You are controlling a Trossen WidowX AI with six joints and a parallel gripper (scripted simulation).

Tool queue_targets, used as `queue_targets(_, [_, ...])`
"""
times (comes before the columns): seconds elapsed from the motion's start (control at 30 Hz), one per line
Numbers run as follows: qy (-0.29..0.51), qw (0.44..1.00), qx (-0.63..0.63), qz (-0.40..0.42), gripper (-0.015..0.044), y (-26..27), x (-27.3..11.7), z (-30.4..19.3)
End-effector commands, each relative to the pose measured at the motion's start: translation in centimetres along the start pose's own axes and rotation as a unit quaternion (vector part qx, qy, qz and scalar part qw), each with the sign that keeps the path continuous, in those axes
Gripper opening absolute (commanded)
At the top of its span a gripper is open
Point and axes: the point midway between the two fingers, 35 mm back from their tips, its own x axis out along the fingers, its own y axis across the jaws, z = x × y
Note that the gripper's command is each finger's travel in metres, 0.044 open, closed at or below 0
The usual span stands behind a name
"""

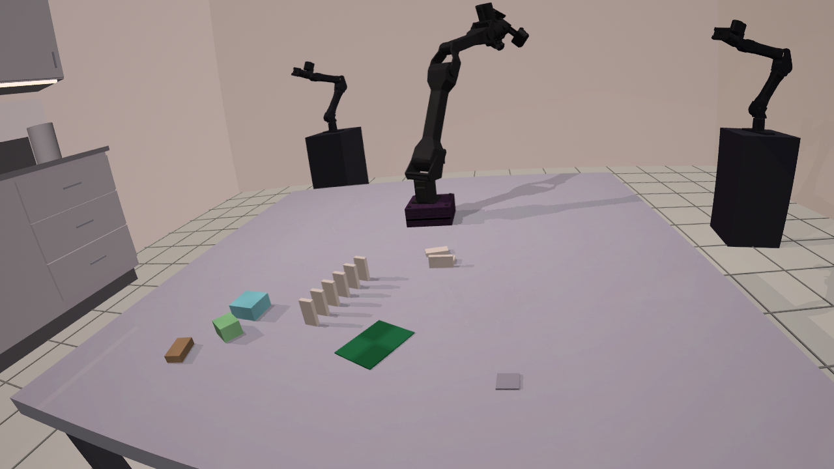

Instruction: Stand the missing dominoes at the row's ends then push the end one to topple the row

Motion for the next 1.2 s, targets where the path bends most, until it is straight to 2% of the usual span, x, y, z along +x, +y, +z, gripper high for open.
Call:
queue_targets(0.0, [0.0,1.0,0.002,0.003,0.0374,0.3,0.0,-0.1])
queue_targets(0.23, [0.021,0.989,0.082,0.12,0.019,10.3,-1.9,-4.4])
queue_targets(0.47, [0.075,0.951,0.181,0.241,0.0006,20.6,-6.7,-9.3])
queue_targets(0.63, [0.133,0.904,0.254,0.317,0.0,27.0,-11.9,-12.6])
queue_targets(0.93, [0.239,0.812,0.347,0.403,0.0,33.7,-20.8,-16.1])
queue_targets(1.17, [0.358,0.688,0.437,0.456,0.0,39.3,-31.5,-18.7])
